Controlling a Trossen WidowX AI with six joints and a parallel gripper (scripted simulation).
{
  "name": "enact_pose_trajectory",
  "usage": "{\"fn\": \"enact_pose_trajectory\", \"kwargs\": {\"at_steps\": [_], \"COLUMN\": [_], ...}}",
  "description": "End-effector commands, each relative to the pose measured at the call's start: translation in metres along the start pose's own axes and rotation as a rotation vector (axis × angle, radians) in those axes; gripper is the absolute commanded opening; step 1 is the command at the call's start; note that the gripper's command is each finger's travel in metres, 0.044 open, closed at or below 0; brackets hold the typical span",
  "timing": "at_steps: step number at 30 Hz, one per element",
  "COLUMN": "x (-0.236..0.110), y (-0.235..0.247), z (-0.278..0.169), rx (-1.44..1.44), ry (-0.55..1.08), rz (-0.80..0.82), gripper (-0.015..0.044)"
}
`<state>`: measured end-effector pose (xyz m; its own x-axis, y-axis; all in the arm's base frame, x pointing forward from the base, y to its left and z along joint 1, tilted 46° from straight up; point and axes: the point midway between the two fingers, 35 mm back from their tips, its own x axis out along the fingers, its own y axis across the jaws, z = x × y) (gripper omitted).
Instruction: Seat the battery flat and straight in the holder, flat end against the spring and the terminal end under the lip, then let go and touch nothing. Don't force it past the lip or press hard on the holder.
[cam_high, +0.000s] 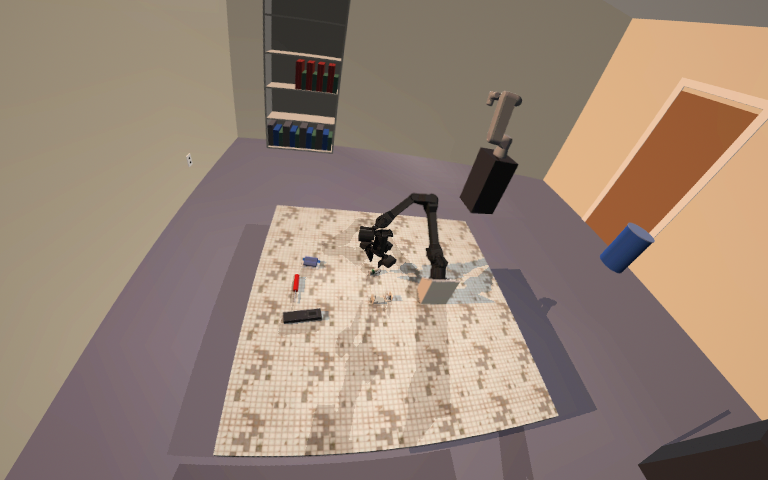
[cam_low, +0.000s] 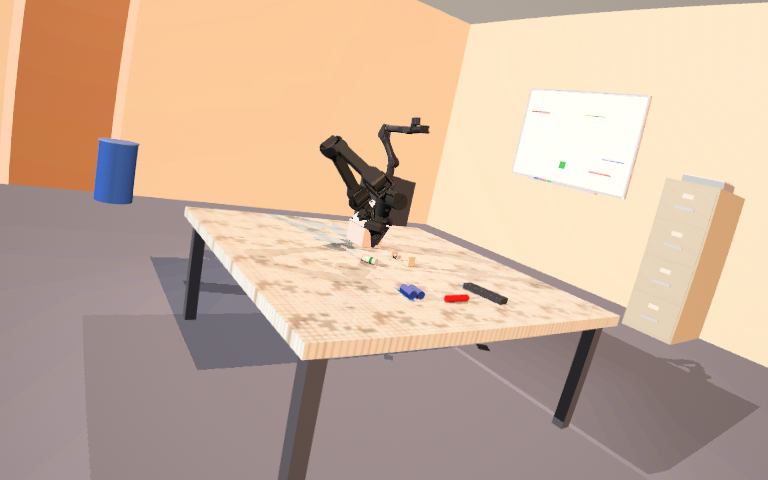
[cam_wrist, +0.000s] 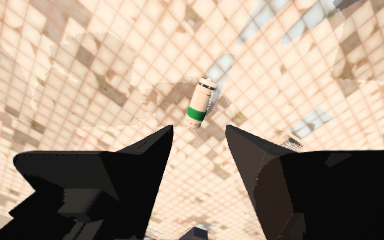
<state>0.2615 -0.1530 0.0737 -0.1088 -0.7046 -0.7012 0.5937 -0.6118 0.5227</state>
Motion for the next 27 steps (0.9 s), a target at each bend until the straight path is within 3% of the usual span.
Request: {"fn": "enact_pose_trajectory", "kwargs": {"at_steps": [1,27], "x": [0.013,0.034], "y": [-0.004,-0.004], "z": [0.009,0.009], "rx": [0.351,0.351], "ry": [-0.004,-0.005], "rz": [0.006,0.004], "gripper": [0.0248,0.0248]}}
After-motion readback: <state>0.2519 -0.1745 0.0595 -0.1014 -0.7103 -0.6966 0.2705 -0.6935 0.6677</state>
